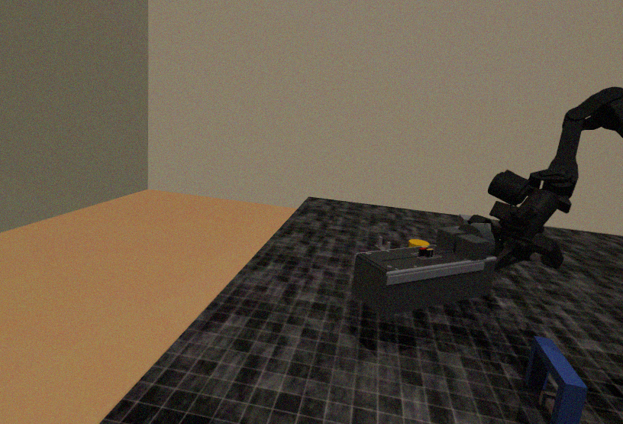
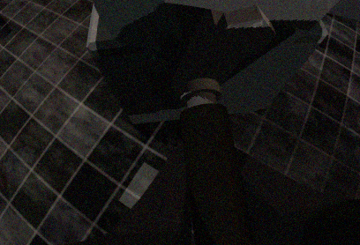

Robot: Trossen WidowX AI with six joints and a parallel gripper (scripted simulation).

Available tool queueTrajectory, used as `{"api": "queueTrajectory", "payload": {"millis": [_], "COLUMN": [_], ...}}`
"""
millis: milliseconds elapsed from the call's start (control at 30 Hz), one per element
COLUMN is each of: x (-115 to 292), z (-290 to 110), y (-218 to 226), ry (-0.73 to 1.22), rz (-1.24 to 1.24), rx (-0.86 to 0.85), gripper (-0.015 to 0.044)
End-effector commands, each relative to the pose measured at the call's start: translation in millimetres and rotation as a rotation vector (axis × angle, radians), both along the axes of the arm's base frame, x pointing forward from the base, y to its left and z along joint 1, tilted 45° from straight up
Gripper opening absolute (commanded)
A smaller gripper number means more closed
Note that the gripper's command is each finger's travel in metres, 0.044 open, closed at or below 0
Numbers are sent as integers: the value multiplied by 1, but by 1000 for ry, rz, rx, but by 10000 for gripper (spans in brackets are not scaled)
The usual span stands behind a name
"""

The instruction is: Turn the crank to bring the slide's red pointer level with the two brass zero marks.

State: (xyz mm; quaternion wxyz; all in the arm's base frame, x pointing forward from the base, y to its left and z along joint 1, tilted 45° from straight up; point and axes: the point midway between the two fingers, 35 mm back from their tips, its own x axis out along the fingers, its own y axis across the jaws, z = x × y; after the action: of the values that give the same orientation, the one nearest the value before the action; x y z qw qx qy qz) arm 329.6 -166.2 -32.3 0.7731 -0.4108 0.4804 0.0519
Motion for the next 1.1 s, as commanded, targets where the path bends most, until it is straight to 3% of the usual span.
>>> {"api": "queueTrajectory", "payload": {"millis": [0, 1067], "x": [-4, -6], "z": [-3, 15], "y": [8, 42], "ry": [13, 12], "rz": [8, 8], "rx": [12, 14], "gripper": [0, 0]}}
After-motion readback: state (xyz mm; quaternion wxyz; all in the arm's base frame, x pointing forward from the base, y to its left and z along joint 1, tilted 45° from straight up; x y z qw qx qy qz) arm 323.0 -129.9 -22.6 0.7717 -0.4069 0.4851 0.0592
